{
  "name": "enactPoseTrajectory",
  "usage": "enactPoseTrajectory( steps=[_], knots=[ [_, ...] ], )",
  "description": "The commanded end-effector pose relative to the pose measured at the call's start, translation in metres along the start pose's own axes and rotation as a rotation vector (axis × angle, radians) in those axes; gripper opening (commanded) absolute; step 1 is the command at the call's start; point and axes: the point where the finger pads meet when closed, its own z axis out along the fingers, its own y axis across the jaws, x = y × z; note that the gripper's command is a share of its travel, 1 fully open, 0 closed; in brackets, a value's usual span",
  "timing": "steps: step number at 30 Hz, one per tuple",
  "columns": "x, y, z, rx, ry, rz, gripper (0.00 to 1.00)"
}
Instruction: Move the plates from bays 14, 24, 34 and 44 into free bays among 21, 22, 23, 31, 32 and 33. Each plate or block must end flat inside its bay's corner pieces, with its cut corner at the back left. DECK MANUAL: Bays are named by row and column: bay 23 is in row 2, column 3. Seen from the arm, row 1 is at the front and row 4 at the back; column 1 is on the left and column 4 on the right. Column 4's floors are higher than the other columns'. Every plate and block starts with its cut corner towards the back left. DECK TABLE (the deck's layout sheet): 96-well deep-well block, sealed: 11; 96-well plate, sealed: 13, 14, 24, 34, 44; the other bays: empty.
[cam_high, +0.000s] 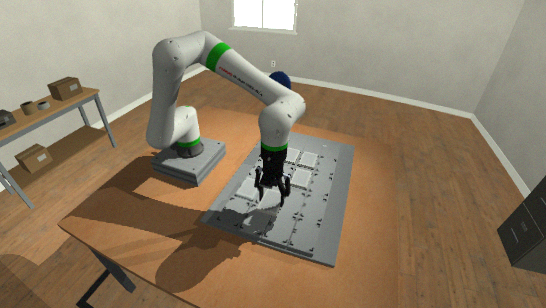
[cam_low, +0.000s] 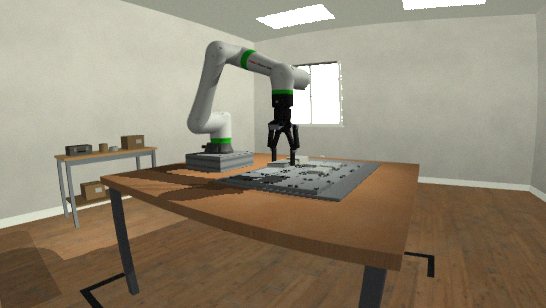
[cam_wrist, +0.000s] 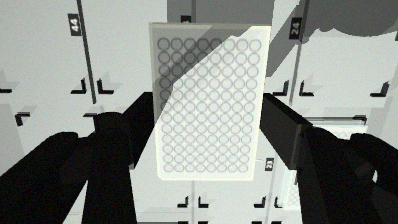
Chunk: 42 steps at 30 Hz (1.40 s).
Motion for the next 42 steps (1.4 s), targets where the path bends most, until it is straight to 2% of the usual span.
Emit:
enactPoseTrajectory(
  steps=[1, 42],
  knots=[
    [-0.009, -0.007, -0.001, 0.002, 0.001, 0.0, 0.1],
    [-0.087, -0.058, -0.001, 0.002, 0.001, 0.0, 0.1]
  ],
)
